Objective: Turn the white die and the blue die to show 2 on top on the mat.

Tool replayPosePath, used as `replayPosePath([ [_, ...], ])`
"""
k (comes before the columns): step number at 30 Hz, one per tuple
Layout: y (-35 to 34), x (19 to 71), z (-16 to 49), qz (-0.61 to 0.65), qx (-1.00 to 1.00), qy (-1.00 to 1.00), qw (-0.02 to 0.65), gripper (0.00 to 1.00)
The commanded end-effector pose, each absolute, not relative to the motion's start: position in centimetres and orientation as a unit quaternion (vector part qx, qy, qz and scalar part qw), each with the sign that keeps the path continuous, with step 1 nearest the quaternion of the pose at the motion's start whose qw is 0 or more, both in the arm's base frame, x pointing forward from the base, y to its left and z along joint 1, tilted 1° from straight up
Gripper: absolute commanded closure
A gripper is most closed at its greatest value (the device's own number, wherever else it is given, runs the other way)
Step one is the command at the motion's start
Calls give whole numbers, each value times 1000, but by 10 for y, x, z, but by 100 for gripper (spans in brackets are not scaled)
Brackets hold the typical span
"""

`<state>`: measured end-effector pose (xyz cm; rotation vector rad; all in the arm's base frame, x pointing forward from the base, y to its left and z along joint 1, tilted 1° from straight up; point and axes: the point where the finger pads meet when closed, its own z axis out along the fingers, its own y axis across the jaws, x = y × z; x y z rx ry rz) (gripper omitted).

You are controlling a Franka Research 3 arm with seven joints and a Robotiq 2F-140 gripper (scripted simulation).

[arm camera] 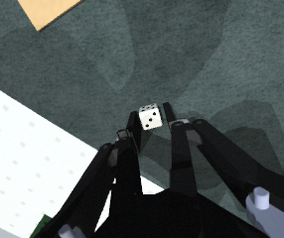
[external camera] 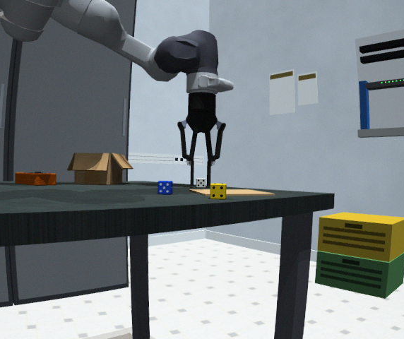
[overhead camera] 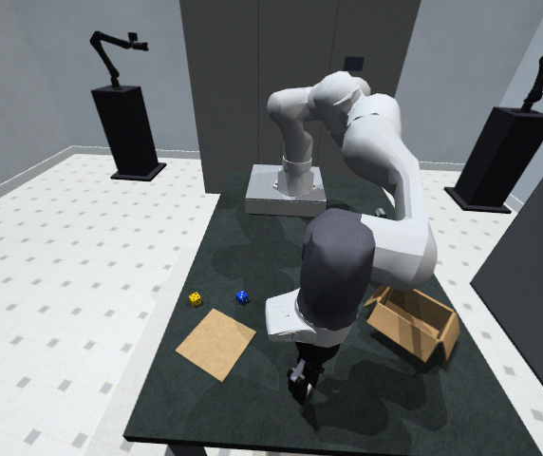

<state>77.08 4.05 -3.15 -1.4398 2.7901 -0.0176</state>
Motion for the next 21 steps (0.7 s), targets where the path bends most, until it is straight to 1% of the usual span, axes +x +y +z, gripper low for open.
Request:
replayPosePath([
  [1, 41, 773, -32, -6, -456, 890, 4, 68],
  [4, 41, 773, -32, -6, -456, 890, 4, 68],
  [5, 41, 773, -32, -6, -456, 890, 4, 79],
  [21, 41, 773, -32, -6, -456, 890, 4, 79],
])
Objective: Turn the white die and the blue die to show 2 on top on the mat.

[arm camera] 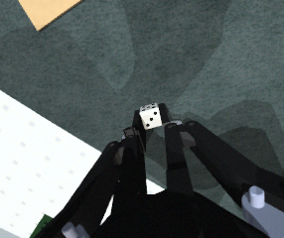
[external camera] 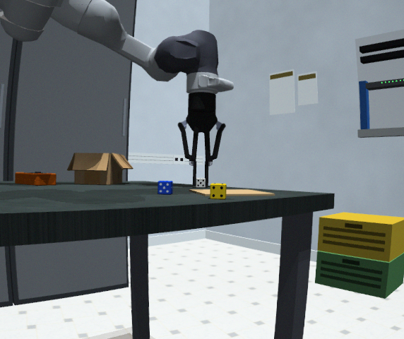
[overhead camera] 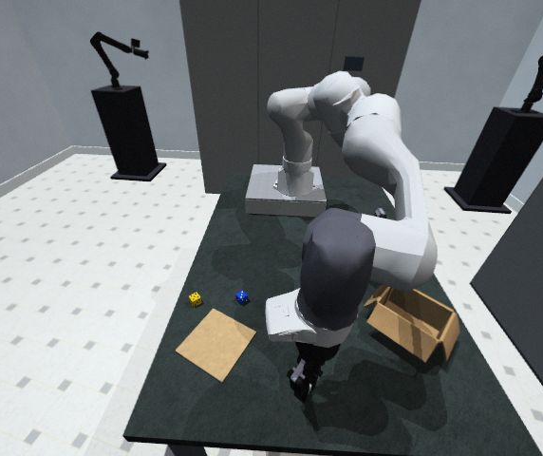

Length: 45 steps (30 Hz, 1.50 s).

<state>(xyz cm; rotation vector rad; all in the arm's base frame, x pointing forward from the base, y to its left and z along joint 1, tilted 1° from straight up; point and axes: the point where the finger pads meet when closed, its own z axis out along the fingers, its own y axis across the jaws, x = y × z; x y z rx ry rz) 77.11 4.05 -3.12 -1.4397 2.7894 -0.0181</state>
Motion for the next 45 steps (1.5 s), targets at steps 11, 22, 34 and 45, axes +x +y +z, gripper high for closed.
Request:
replayPosePath([
  [11, 41, 773, -32, -6, -456, 890, 4, 79],
  [22, 41, 772, -26, -6, -456, 890, 4, 79],
  [34, 41, 772, 37, -6, -456, 890, 4, 79],
  [45, 41, 771, 68, -6, -456, 890, 4, 79],
])
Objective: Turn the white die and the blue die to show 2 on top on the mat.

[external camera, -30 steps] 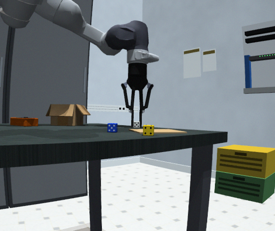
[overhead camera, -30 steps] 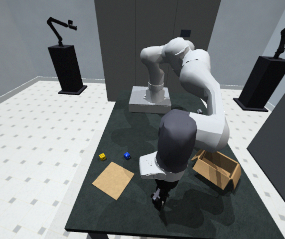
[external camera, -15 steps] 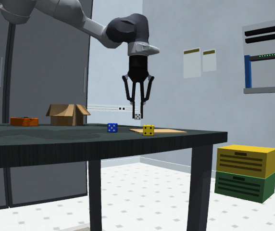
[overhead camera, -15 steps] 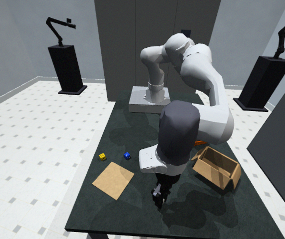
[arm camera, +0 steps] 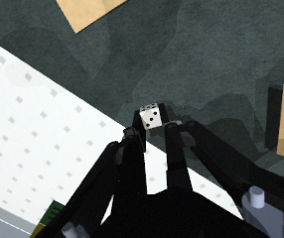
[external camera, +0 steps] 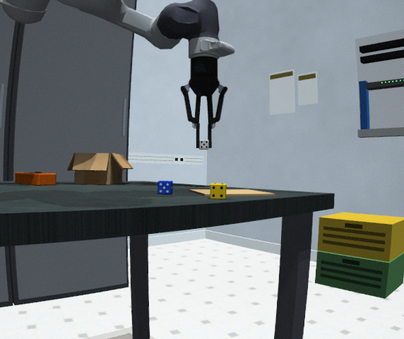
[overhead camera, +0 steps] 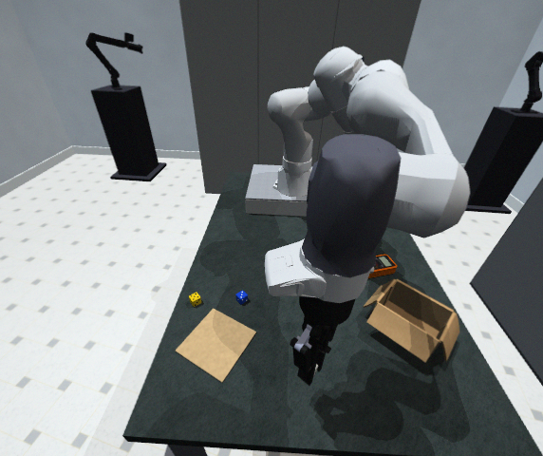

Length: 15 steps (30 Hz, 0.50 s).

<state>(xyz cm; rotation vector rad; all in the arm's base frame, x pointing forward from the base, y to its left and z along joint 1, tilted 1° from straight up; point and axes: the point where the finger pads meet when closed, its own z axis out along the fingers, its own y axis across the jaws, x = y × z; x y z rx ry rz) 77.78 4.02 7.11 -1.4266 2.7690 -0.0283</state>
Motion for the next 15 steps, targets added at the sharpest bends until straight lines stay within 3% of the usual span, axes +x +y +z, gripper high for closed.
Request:
replayPosePath([
  [1, 41, 771, 68, -6, -456, 890, 4, 79],
  [15, 43, 775, 59, -5, -336, 942, 4, 79],
])
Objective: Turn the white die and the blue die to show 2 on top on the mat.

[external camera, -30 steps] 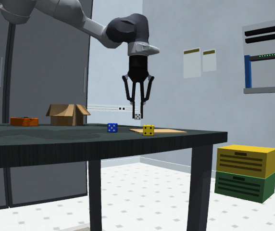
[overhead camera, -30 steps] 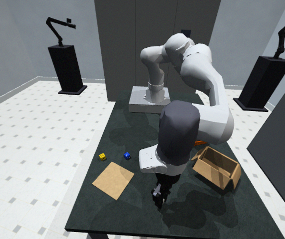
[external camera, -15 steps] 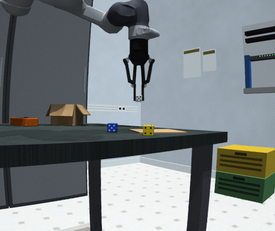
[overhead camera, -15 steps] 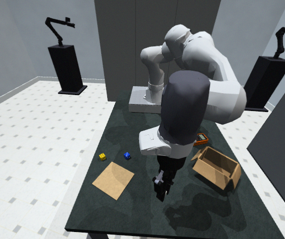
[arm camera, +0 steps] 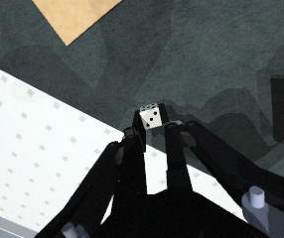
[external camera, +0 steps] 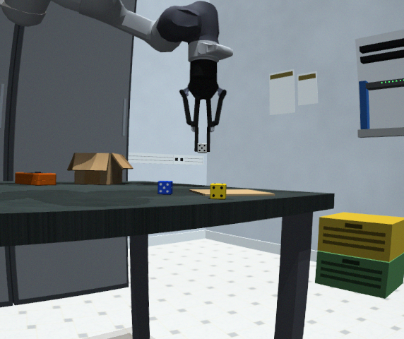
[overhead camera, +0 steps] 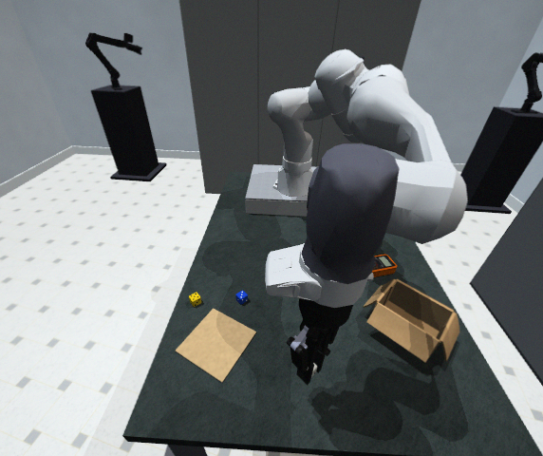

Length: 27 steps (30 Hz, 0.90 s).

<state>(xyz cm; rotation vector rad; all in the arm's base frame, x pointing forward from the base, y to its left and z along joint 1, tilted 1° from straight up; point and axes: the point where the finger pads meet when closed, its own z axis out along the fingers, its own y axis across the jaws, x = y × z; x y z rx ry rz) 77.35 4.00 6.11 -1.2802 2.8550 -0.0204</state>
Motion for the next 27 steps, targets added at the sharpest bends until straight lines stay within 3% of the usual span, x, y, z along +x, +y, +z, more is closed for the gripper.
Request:
replayPosePath([
  [1, 43, 775, 59, -5, -328, 945, 4, 79],
  [12, 46, 776, 54, 5, -286, 958, 9, 79],
  [19, 73, 779, 45, 134, -324, 931, 98, 79],
  [27, 82, 782, 47, 178, -333, 914, 151, 79],
])
